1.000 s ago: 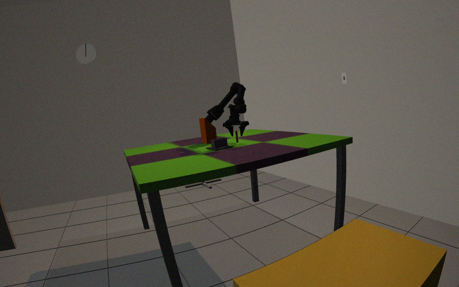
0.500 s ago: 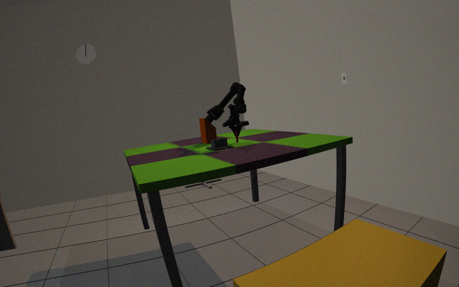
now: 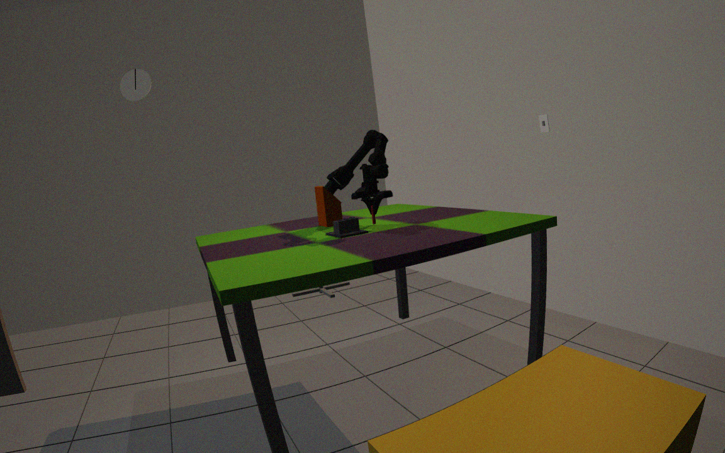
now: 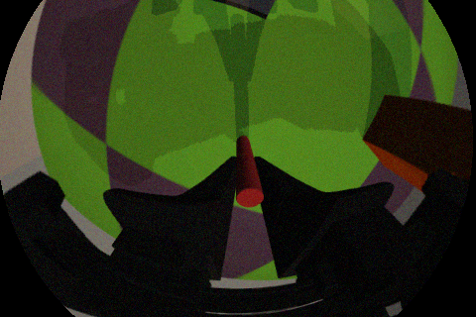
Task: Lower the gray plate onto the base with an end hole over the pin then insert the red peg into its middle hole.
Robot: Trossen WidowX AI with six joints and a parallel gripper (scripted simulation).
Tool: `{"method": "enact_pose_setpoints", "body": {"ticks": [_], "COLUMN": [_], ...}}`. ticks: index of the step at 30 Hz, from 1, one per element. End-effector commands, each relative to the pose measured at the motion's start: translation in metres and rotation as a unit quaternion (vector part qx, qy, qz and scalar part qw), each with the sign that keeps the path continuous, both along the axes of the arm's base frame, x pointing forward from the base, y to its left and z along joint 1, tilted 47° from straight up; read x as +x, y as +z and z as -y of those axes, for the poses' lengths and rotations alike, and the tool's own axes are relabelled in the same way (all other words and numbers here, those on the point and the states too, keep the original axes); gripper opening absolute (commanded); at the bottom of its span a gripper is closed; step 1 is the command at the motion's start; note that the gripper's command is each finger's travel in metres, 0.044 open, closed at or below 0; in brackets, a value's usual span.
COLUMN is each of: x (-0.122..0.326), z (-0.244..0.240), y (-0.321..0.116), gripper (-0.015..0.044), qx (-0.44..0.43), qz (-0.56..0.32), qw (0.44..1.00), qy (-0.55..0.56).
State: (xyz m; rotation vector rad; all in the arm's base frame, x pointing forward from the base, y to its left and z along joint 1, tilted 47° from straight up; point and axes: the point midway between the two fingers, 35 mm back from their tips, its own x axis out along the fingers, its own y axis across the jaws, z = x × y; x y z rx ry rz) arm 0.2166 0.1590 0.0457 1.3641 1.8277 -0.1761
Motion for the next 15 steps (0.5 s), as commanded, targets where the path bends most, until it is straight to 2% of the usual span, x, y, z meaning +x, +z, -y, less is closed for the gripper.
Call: {"method": "enact_pose_setpoints", "body": {"ticks": [1, 15], "x": [0.004, 0.013], "z": [0.007, 0.041], "y": [0.005, 0.031], "gripper": [0.0000, 0.0000], "qx": [-0.003, -0.008], "qz": [0.006, 0.006], "qw": [1.000, 1.000], "qy": [0.000, 0.000]}}
